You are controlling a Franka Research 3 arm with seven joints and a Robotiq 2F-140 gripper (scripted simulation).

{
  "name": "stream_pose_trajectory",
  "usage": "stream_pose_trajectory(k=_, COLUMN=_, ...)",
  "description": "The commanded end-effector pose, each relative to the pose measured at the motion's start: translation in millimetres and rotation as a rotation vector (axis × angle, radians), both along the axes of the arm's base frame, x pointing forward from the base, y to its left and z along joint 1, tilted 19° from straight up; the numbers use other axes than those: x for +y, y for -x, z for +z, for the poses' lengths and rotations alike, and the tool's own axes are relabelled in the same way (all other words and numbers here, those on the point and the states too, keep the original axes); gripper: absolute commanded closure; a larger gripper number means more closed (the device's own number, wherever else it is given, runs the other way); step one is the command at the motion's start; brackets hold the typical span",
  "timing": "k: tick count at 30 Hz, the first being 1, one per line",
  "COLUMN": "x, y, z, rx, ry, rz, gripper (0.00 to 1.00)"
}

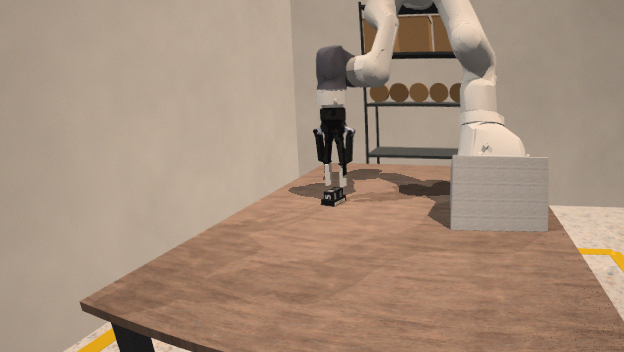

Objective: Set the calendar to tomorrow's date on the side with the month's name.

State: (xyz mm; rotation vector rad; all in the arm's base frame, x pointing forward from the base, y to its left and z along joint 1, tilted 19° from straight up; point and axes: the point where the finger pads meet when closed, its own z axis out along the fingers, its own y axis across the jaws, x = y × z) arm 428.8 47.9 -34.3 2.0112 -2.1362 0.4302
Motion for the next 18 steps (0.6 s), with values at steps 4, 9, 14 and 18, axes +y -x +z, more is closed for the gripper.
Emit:
stream_pose_trajectory(k=4, x=1.4, y=-0.2, z=-0.2, rx=-0.002, ry=0.000, rz=0.001, gripper=0.72)
stream_pose_trajectory(k=9, x=1.4, y=-0.2, z=-0.2, rx=-0.002, ry=0.000, rz=0.001, gripper=0.72)
stream_pose_trajectory(k=14, x=0.6, y=-0.4, z=-2.5, rx=-0.002, ry=0.000, rz=0.001, gripper=0.72)
stream_pose_trajectory(k=18, x=-0.5, y=-0.6, z=-5.8, rx=-0.002, ry=0.000, rz=0.001, gripper=0.72)
